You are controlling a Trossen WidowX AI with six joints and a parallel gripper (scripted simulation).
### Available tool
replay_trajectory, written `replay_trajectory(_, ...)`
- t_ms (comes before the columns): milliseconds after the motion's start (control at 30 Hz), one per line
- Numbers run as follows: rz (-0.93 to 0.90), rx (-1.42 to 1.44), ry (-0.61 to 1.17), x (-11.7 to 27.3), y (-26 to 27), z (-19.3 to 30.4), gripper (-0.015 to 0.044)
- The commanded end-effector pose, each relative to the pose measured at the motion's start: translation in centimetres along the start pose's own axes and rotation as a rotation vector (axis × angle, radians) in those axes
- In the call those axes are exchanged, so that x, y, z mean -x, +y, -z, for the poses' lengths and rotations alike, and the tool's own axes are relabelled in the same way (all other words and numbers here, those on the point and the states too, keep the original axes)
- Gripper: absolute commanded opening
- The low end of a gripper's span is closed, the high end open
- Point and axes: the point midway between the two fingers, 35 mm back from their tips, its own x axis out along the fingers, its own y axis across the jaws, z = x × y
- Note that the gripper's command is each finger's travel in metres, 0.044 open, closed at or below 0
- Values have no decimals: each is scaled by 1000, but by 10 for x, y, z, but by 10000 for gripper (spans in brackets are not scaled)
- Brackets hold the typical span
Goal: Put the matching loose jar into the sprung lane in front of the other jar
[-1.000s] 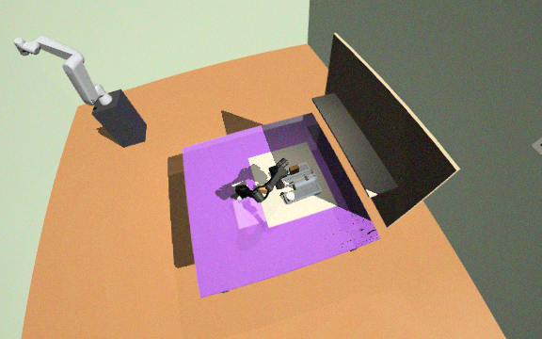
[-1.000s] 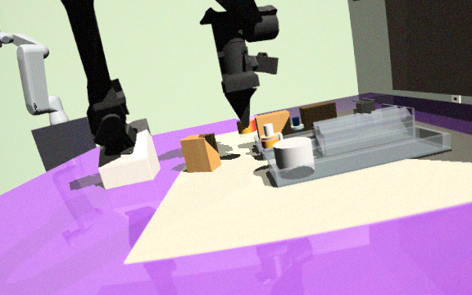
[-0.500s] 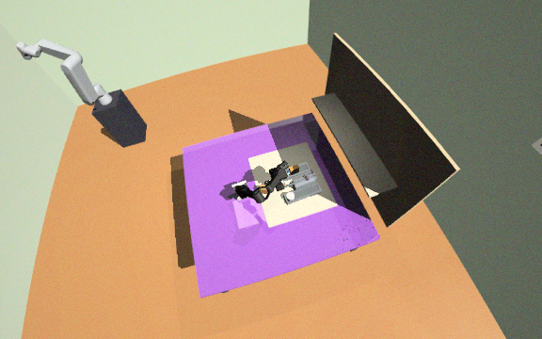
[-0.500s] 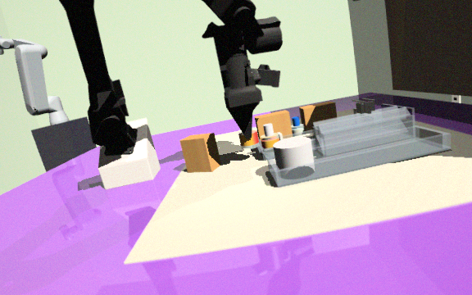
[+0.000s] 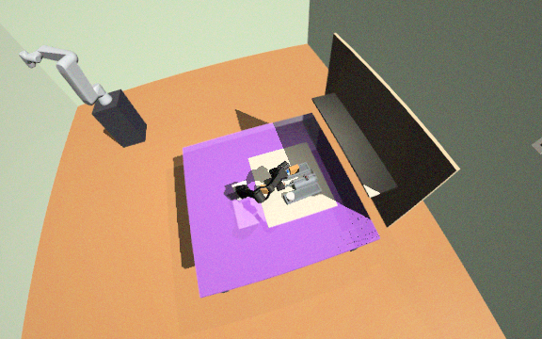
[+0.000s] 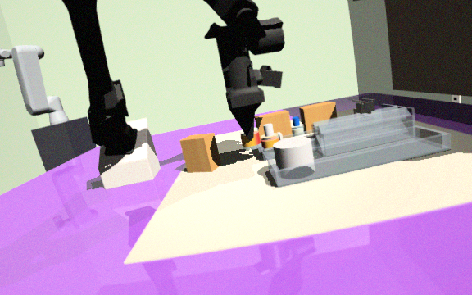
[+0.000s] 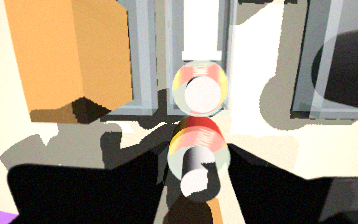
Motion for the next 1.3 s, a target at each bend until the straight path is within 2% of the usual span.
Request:
replay_trajectory(0, 4, 1, -5, 0, -1, -4, 0)
replay_trajectory(1267, 4, 1, -6, 0, -1, -20, 0)
